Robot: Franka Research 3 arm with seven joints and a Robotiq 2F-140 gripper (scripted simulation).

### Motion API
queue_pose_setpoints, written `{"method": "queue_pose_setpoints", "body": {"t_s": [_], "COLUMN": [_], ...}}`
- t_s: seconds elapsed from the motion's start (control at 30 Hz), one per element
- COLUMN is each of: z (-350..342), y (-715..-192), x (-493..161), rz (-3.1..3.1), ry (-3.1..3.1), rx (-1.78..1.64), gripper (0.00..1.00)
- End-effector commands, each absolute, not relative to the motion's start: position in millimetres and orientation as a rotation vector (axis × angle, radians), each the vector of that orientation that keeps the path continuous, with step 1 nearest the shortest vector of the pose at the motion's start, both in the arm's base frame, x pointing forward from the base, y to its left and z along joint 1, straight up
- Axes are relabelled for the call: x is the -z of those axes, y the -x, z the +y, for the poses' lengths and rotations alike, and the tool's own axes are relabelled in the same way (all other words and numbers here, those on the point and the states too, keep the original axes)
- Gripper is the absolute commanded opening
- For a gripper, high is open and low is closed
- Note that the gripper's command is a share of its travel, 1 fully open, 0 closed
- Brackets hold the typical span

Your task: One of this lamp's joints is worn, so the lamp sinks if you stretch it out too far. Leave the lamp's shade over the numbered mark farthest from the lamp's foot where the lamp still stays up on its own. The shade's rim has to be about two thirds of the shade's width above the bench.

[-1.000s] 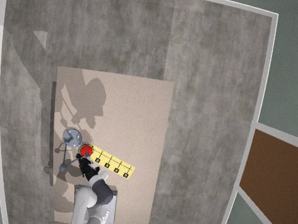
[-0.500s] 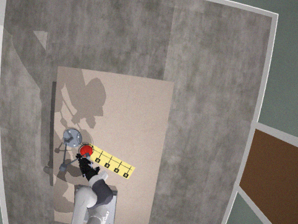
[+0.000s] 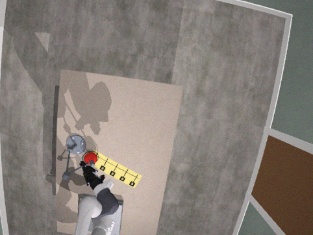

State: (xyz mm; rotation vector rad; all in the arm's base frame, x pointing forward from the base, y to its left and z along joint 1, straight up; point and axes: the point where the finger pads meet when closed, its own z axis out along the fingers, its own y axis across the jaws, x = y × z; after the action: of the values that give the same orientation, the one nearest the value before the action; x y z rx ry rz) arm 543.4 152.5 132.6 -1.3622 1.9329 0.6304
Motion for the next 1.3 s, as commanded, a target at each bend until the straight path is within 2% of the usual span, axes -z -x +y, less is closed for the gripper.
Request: {"method": "queue_pose_setpoints", "body": {"t_s": [0.0, 0.27, 0.3, 1.27], "z": [146.6, 146.6, 147.0, 151.1], "y": [-545.0, -545.0, -544.9, -543.9], "x": [-130.4, -130.4, -130.6, -132.2], "rz": [1.945, 1.945, 1.945, 1.935], "ry": [1.357, 1.357, 1.357, 1.361], "rx": [-0.614, -0.614, -0.615, -0.626], "gripper": [0.10, 0.10, 1.00, 1.00]}}
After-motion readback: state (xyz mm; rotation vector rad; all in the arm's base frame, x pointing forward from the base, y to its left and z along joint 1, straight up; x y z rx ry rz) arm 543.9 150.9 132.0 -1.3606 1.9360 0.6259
